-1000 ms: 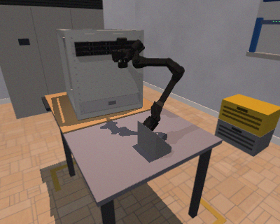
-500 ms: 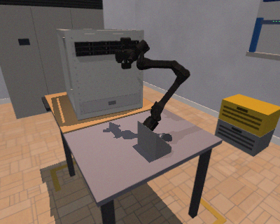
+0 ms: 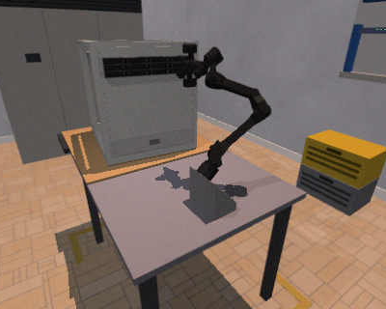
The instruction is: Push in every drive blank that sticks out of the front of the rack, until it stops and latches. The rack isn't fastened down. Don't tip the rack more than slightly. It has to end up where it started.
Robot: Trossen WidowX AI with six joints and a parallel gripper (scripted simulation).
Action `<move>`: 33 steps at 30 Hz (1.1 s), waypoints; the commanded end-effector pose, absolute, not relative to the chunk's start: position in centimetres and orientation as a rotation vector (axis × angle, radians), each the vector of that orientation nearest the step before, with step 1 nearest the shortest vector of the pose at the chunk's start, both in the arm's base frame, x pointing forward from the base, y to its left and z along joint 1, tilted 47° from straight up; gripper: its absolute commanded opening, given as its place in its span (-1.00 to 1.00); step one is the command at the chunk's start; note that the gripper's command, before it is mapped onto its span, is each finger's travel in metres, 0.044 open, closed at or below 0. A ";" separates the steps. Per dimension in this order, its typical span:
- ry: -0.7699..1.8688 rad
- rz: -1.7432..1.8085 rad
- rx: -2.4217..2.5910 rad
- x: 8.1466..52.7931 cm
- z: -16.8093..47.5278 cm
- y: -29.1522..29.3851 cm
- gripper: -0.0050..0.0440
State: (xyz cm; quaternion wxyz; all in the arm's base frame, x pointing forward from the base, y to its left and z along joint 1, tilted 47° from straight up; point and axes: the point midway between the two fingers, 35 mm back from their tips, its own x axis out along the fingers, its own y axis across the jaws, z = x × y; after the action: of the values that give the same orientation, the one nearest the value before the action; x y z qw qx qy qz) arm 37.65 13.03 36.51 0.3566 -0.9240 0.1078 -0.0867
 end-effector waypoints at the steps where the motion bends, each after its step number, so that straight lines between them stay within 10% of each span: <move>1: 0.275 -0.218 -2.380 37.2 39.3 12.6 -1.00; 33: 0.275 -0.218 -2.380 38.6 40.5 11.9 -1.00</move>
State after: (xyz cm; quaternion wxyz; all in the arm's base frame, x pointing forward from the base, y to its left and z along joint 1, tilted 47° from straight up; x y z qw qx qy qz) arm 38.47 11.78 39.97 0.3559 -0.9246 0.1091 -0.0810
